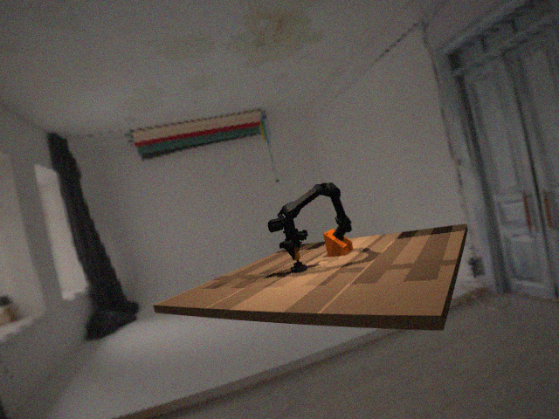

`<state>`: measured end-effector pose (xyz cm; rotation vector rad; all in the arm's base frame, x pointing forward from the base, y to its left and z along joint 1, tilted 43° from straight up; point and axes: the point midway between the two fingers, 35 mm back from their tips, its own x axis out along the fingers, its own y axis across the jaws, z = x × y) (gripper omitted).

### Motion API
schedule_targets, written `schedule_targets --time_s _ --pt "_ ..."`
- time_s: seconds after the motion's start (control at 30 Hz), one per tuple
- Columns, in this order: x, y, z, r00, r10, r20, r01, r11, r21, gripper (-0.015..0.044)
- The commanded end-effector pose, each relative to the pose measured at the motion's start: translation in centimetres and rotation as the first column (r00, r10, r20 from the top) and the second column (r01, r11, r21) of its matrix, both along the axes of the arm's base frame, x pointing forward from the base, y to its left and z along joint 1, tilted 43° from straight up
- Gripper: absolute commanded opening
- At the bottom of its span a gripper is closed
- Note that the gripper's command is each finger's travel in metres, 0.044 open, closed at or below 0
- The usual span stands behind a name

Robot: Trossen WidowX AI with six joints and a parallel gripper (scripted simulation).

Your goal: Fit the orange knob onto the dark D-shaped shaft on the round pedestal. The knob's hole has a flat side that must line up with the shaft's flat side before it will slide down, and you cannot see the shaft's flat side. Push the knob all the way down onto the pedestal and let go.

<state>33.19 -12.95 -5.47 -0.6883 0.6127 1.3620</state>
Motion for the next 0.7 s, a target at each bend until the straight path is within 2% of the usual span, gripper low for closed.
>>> schedule_targets --time_s 0.0,0.67 --pt "-0.16 -0.16 -0.1 1.0 -0.007 -0.001 0.007 1.0 0.0 0.0" --pt "-0.17 -0.16 0.31 1.0 -0.007 -0.001 0.007 1.0 0.0 0.0"
